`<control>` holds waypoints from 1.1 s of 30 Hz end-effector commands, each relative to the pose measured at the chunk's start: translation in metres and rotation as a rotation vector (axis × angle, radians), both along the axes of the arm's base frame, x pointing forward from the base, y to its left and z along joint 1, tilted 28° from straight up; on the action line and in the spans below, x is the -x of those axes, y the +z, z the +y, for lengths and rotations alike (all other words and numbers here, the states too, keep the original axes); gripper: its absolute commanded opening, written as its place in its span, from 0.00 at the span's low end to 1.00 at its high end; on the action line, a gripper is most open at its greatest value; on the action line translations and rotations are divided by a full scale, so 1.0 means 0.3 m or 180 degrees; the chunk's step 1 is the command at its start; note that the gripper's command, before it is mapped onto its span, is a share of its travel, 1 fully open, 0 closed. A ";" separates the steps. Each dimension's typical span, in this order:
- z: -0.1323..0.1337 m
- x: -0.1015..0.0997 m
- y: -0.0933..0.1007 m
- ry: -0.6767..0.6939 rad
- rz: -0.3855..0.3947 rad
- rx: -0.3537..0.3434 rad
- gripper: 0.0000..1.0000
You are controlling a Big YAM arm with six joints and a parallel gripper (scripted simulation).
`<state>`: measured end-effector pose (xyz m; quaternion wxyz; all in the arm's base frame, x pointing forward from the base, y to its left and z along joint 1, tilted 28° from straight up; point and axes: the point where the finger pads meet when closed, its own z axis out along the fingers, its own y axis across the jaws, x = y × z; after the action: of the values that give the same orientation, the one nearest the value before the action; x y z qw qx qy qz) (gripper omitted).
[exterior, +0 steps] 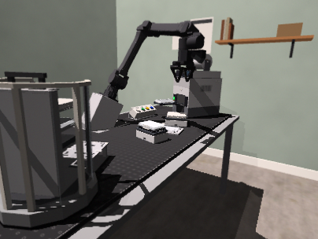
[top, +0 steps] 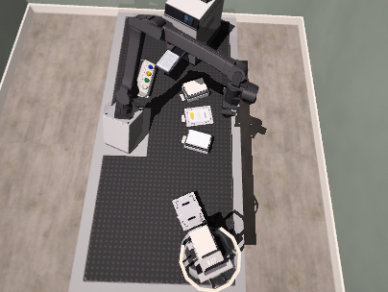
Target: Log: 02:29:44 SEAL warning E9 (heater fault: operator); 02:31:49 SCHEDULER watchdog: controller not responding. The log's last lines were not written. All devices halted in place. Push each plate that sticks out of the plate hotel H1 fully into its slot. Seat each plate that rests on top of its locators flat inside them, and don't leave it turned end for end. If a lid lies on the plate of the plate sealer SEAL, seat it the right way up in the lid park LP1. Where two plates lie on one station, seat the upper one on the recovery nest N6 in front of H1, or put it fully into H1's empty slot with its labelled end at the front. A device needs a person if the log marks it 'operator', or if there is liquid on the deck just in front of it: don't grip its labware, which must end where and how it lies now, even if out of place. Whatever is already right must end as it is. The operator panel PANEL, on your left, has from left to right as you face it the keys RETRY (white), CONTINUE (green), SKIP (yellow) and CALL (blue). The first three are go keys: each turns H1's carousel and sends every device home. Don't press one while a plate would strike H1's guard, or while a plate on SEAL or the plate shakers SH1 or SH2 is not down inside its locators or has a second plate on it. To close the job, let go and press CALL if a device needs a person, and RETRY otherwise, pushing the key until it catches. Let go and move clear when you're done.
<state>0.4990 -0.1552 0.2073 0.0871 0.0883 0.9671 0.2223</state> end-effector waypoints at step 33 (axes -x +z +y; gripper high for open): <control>-0.364 0.014 -0.112 -0.1207 0.0454 -0.0236 1.00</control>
<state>0.4890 -0.2372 0.1664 0.0394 0.2864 0.9278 0.2360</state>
